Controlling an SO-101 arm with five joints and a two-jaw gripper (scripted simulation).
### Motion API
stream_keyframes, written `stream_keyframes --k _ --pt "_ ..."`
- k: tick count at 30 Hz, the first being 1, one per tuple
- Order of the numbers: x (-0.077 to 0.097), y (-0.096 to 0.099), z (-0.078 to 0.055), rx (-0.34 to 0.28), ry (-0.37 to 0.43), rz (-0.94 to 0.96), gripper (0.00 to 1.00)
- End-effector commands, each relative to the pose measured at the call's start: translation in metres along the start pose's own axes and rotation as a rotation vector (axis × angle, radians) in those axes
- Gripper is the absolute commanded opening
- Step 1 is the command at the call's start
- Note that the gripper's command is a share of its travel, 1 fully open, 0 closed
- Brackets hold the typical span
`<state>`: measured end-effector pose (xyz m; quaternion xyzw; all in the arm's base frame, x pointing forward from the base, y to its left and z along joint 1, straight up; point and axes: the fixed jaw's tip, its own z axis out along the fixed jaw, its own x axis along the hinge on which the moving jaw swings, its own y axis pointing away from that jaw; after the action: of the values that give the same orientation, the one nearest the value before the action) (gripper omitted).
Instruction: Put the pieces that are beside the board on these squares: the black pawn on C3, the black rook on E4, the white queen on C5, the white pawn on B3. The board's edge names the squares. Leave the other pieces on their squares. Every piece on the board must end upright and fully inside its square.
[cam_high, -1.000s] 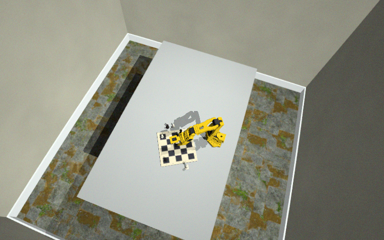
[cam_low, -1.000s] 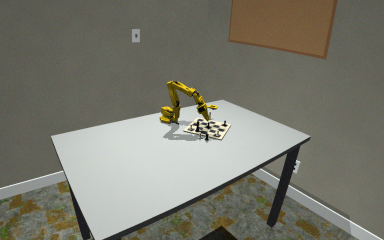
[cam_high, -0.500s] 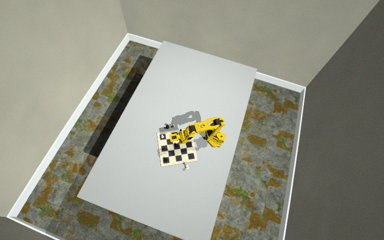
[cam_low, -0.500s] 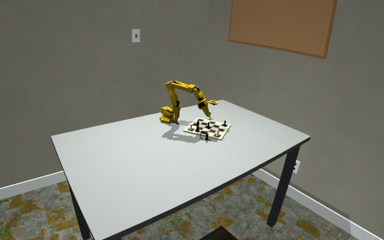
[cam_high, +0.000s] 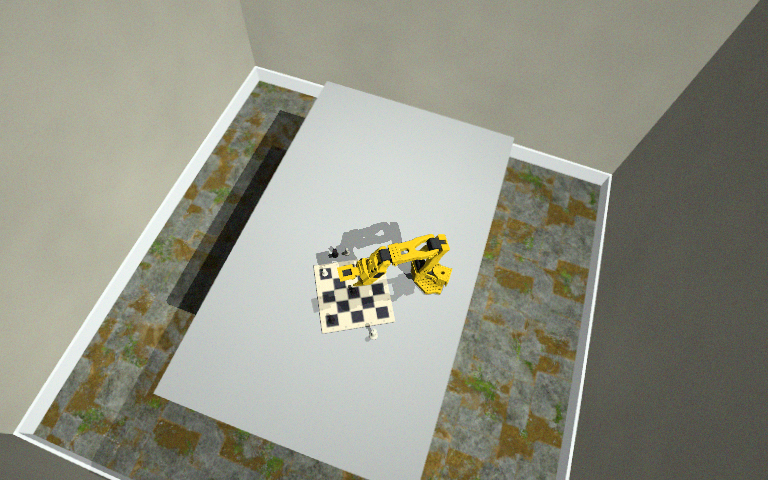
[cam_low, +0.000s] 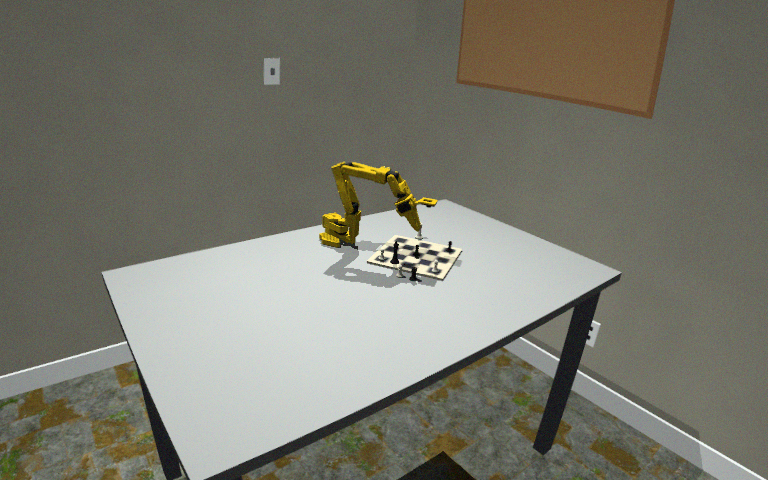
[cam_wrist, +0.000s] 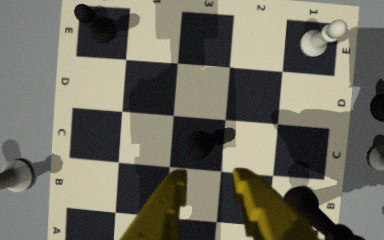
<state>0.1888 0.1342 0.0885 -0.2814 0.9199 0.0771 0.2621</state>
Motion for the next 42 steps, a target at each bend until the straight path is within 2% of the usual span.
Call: stream_keyframes --k 1,5,8,10,12,14,29,36,42 --pt "-0.013 -0.021 0.001 0.043 0.004 0.081 0.1" --pt "-0.031 -0.067 0.005 0.131 0.001 0.225 0.11" --pt "-0.037 -0.105 0.007 0.196 0.0 0.331 0.11" --pt "-0.037 -0.105 0.007 0.196 0.0 0.331 0.11" --pt "-0.038 -0.124 0.008 0.227 -0.001 0.381 0.11" --pt "-0.037 -0.135 0.008 0.245 -0.002 0.411 0.11" --pt "-0.037 -0.139 0.008 0.251 -0.002 0.421 0.12" --pt "-0.029 -0.139 0.015 0.254 -0.001 0.426 0.12" --pt "-0.028 -0.139 0.016 0.255 -0.001 0.426 0.12"
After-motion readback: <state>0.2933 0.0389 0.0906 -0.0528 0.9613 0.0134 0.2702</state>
